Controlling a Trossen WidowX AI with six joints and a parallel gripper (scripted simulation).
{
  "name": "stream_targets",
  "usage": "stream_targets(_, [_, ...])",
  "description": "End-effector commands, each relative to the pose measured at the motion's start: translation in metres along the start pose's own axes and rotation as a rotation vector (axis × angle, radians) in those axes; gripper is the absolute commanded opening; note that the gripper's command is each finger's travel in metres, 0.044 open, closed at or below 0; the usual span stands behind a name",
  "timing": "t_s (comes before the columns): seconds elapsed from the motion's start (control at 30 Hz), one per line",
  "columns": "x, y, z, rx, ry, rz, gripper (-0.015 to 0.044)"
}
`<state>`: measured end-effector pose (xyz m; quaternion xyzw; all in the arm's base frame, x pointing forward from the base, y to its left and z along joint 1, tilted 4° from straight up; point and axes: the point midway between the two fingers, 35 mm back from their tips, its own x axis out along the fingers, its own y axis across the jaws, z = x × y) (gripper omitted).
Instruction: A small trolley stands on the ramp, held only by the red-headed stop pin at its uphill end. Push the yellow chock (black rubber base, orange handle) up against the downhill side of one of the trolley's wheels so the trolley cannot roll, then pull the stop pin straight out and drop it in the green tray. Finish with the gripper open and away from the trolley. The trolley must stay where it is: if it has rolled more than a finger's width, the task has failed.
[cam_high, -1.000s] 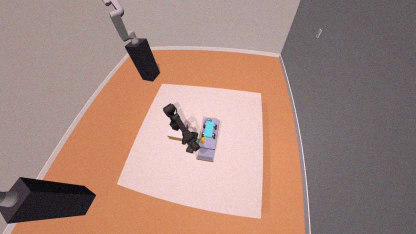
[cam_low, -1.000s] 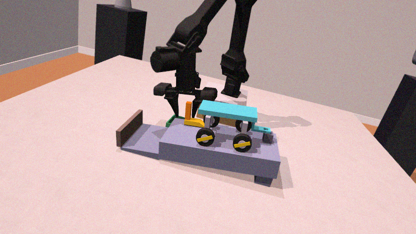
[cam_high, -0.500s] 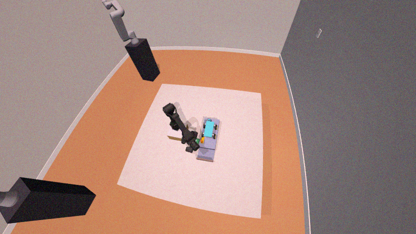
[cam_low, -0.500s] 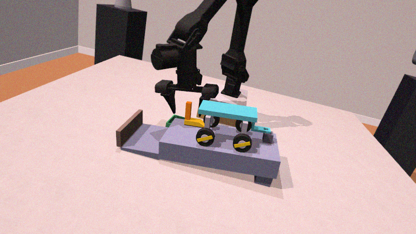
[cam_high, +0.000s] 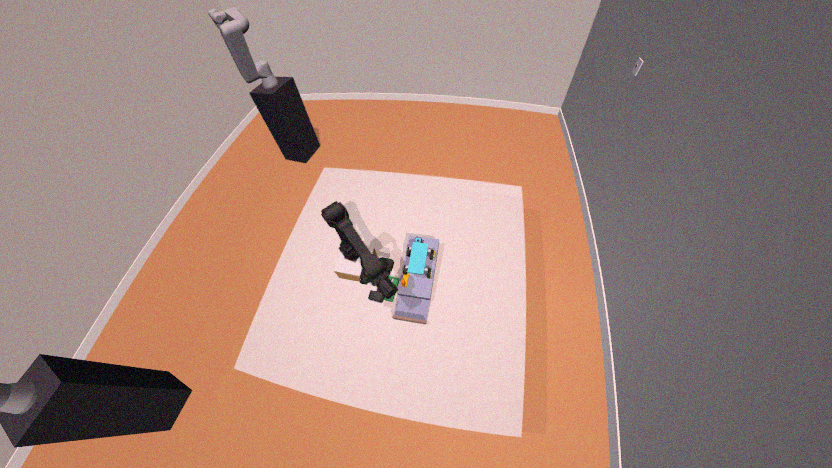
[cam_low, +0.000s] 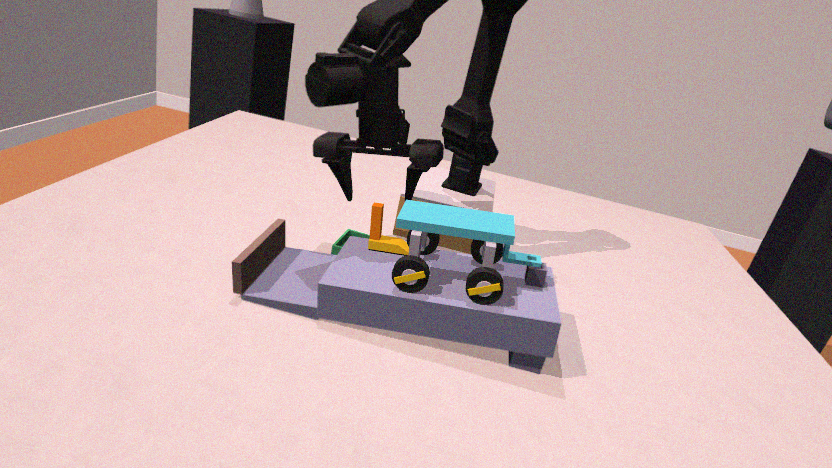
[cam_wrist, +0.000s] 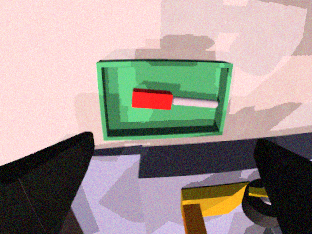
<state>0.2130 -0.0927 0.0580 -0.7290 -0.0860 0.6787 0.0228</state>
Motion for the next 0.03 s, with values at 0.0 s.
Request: stream_targets(0.0, [-0.0154,-0.0009,-0.0021,-0.007,0.011,0.008,0.044])
